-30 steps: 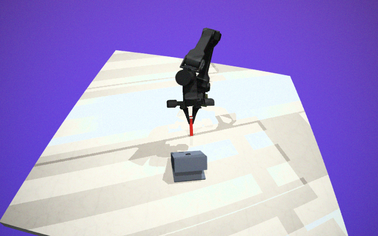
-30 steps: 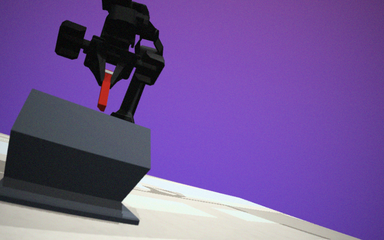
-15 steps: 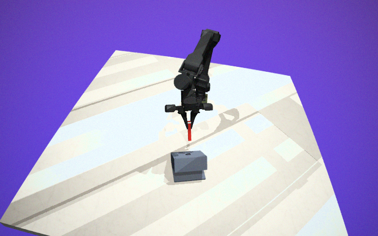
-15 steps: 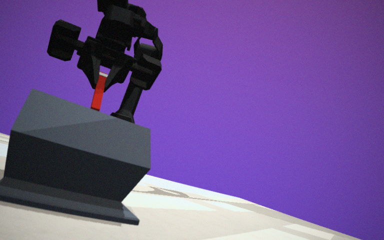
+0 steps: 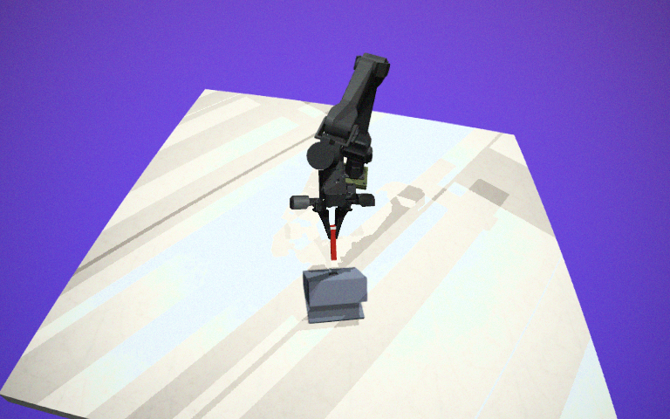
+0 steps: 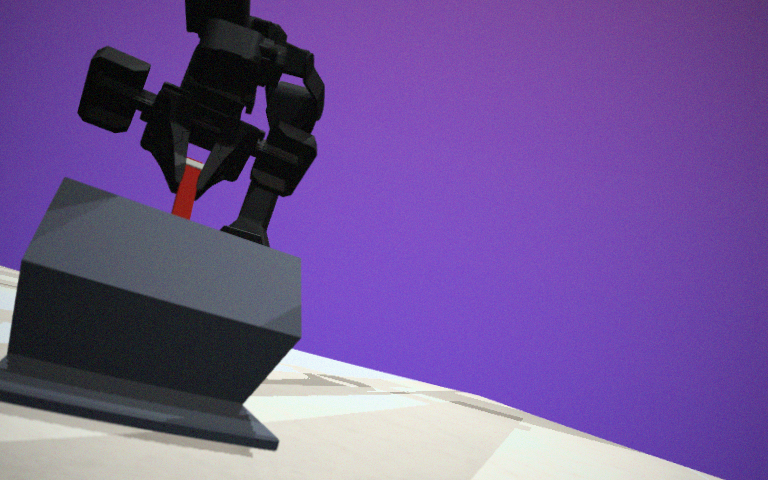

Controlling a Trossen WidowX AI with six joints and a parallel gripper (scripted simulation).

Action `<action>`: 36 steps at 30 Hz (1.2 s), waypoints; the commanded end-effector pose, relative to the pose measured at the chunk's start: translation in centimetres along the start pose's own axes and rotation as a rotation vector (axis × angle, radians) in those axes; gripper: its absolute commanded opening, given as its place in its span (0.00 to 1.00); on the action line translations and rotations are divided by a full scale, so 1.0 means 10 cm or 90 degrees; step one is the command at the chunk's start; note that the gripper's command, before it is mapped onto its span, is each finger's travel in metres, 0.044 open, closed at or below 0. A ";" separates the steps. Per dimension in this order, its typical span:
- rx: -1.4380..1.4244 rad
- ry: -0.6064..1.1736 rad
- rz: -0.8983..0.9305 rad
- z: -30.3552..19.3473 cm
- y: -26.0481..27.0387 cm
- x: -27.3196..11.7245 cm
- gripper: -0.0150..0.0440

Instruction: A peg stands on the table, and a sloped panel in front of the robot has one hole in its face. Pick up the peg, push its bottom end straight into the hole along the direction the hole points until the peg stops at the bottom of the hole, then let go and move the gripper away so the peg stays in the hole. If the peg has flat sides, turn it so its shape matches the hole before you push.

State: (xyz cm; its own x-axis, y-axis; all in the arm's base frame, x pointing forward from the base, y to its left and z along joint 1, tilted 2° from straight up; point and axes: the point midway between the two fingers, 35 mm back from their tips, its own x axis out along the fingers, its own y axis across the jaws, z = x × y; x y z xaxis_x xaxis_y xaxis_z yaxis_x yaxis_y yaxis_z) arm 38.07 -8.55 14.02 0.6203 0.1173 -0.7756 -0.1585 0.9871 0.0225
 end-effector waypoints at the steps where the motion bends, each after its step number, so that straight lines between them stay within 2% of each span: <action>1: -0.004 -0.002 -0.005 0.00 -0.01 0.03 0.25; 19: -0.004 -0.005 -0.008 0.00 0.01 0.25 0.25; 36: -0.006 -0.006 -0.007 0.00 0.01 0.21 0.25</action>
State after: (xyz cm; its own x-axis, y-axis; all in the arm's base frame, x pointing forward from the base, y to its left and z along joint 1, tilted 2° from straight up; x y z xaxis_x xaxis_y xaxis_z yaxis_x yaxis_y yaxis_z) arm 39.40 -8.26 12.38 0.6288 0.1072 -0.7701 -0.1583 0.9874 0.0083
